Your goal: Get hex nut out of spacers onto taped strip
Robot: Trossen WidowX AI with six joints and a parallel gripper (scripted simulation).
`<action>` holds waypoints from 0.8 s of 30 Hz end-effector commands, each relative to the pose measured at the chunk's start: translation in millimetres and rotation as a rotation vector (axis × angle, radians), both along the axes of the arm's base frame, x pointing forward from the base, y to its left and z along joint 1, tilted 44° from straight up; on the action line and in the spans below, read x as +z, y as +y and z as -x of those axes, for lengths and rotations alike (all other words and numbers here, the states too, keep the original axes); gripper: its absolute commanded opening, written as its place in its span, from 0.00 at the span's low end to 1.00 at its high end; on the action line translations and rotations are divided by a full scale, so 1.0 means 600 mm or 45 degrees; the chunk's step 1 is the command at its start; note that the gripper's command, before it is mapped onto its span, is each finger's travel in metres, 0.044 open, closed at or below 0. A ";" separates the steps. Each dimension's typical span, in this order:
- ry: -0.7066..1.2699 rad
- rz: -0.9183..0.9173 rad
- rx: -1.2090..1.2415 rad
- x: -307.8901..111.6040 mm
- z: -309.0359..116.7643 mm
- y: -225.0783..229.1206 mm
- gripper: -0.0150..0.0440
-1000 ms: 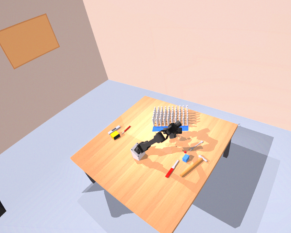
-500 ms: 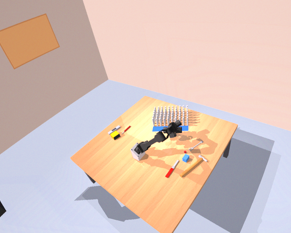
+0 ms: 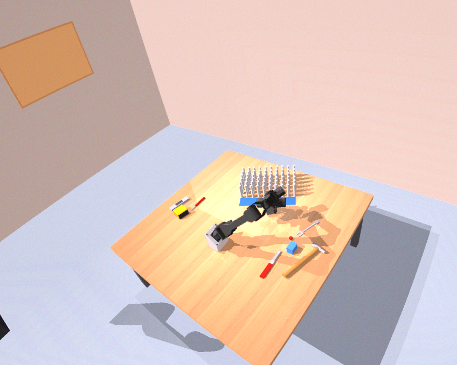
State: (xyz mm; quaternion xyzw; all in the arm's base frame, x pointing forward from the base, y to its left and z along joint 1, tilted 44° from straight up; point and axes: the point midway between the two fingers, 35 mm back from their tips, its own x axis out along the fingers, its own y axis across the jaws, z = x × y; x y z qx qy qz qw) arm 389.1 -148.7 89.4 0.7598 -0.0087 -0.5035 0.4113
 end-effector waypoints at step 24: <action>-0.010 0.001 -0.003 -0.007 -0.034 0.008 0.25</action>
